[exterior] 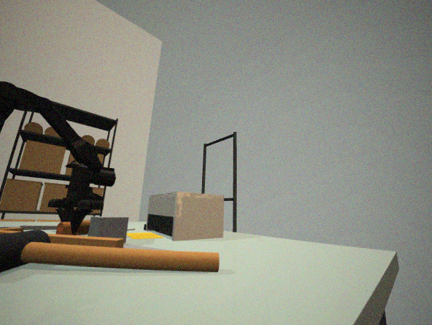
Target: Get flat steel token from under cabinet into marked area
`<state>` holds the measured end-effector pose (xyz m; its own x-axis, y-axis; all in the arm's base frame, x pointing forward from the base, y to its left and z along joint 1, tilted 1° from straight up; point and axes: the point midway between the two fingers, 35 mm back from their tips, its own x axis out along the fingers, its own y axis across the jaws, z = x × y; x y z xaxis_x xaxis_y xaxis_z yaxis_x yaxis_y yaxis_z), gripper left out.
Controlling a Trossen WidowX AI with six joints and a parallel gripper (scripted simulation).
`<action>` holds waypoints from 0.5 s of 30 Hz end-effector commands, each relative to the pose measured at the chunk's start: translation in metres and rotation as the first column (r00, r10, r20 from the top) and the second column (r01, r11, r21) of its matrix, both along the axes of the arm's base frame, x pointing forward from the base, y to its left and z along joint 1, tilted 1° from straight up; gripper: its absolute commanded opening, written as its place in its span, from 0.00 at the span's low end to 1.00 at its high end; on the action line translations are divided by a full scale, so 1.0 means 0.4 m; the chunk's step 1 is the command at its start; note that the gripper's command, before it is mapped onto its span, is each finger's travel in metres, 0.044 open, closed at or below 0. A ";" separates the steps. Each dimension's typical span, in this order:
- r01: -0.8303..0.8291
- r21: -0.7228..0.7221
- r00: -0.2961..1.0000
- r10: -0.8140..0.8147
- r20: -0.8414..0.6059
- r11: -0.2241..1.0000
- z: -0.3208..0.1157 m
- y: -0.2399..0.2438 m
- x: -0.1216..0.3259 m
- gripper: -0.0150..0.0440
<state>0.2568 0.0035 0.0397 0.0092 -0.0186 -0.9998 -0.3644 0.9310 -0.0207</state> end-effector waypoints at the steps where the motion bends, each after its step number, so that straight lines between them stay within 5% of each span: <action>1: 0.000 0.003 1.000 0.000 0.005 1.000 0.002 0.013 0.004 0.25; 15: 0.000 0.004 1.000 0.000 0.005 1.000 0.002 0.048 0.004 0.25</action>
<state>0.2572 0.0185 0.0393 0.0094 -0.0173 -0.9998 -0.3639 0.9312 -0.0196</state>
